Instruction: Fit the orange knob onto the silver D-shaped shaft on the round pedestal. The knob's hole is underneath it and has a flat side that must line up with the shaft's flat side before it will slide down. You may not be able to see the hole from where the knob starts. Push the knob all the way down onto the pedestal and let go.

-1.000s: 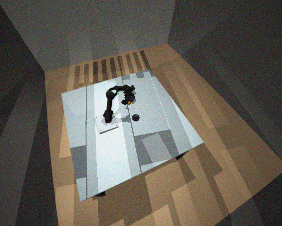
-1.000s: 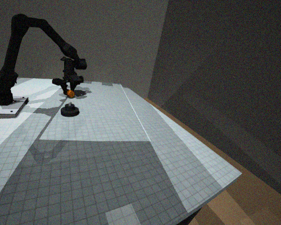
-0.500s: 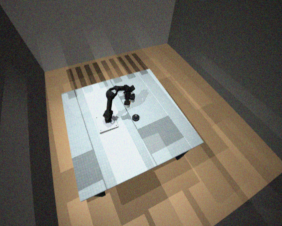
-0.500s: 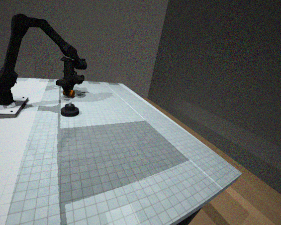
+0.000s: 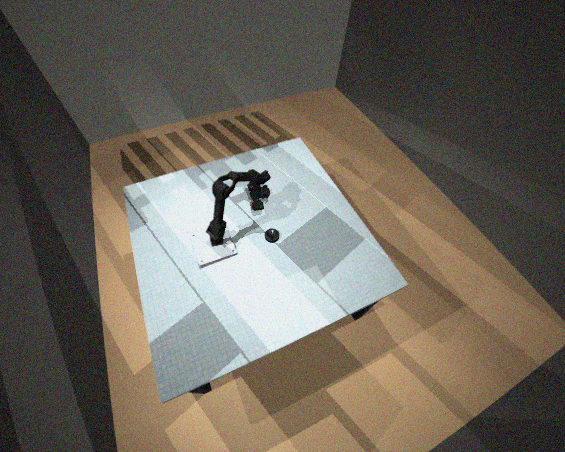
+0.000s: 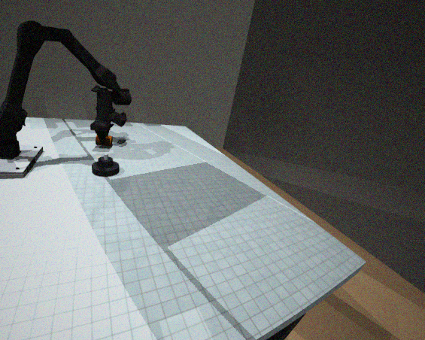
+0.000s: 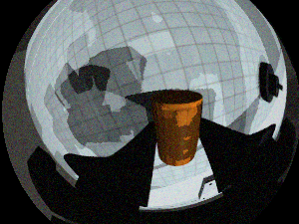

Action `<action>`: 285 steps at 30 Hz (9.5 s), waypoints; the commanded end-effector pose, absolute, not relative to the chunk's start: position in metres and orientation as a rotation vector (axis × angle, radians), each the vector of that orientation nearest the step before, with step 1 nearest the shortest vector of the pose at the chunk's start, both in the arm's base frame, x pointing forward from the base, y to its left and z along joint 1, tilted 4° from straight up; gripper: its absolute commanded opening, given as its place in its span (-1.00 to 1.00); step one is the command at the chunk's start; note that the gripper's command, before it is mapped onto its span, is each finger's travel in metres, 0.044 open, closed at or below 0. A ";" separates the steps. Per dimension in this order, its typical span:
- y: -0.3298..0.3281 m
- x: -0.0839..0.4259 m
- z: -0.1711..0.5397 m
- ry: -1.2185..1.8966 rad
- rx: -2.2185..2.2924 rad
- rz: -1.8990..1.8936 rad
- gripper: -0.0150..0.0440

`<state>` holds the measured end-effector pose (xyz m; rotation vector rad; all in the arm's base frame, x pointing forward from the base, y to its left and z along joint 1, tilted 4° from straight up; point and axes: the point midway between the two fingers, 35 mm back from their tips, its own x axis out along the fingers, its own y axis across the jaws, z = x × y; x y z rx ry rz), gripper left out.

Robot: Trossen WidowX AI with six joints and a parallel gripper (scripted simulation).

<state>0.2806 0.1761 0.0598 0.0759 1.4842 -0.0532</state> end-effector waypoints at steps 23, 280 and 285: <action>0.177 0.282 0.063 1.433 -0.425 0.413 0.12; 0.119 0.264 0.055 0.201 -0.263 1.231 0.12; 0.114 0.262 0.052 0.127 -0.209 1.239 0.12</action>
